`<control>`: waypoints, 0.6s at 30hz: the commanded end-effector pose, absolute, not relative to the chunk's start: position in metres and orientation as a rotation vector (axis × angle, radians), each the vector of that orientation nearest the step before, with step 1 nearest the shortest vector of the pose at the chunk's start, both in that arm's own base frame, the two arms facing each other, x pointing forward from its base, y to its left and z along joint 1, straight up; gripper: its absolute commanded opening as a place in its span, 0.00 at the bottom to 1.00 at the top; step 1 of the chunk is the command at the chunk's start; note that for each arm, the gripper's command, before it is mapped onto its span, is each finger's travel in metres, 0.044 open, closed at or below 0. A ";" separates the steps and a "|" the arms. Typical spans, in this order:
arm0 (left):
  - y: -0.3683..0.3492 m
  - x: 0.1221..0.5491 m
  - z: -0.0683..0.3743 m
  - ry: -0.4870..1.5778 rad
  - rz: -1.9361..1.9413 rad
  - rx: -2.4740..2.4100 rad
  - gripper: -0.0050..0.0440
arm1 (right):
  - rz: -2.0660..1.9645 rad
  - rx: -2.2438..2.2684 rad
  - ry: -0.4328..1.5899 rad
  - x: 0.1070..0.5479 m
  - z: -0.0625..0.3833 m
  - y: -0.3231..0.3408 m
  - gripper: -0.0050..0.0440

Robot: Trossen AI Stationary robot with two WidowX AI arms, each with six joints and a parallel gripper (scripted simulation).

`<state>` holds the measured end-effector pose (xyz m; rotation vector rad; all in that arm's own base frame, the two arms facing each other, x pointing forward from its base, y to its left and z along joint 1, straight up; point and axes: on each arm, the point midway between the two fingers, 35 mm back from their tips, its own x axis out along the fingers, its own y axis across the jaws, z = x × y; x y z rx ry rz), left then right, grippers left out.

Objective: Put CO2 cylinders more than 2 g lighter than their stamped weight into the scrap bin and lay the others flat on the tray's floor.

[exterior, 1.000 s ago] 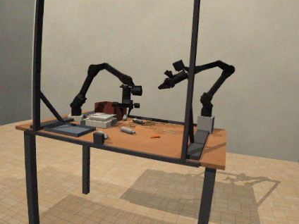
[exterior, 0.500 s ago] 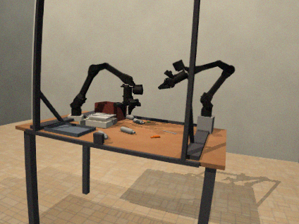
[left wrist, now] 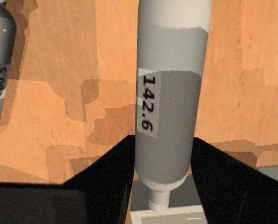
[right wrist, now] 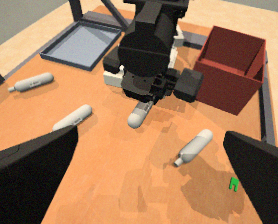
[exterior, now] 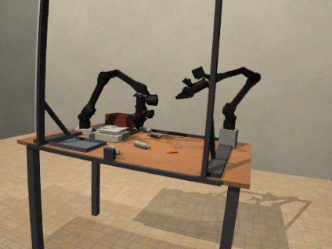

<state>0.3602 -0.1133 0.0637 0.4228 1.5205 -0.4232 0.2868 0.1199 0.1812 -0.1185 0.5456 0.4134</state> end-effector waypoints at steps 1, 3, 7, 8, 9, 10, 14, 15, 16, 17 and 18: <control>-0.117 0.365 0.082 1.490 -0.335 0.345 0.00 | 0.416 -0.117 0.534 0.287 0.186 0.121 1.00; -0.117 0.365 0.082 1.490 -0.334 0.344 0.00 | 0.416 -0.117 0.534 0.287 0.186 0.121 1.00; -0.114 0.359 0.081 1.496 -0.334 0.341 0.00 | 0.416 -0.117 0.534 0.287 0.186 0.121 1.00; -0.114 0.358 0.081 1.495 -0.334 0.340 0.00 | 0.416 -0.117 0.534 0.287 0.186 0.121 1.00; -0.113 0.356 0.081 1.495 -0.334 0.340 0.00 | 0.416 -0.117 0.534 0.287 0.186 0.121 1.00; -0.112 0.353 0.080 1.494 -0.337 0.343 0.00 | 0.416 -0.117 0.534 0.287 0.186 0.121 1.00; -0.109 0.347 0.079 1.495 -0.336 0.342 0.00 | 0.416 -0.117 0.534 0.287 0.186 0.121 1.00; -0.109 0.347 0.079 1.495 -0.336 0.342 0.00 | 0.416 -0.117 0.534 0.287 0.186 0.121 1.00; -0.110 0.350 0.077 1.500 -0.336 0.343 0.00 | 0.416 -0.117 0.534 0.287 0.186 0.121 1.00; -0.111 0.351 0.077 1.500 -0.336 0.343 0.00 | 0.416 -0.117 0.534 0.287 0.186 0.121 1.00; -0.112 0.356 0.081 1.489 -0.337 0.342 0.00 | 0.416 -0.117 0.534 0.287 0.186 0.121 1.00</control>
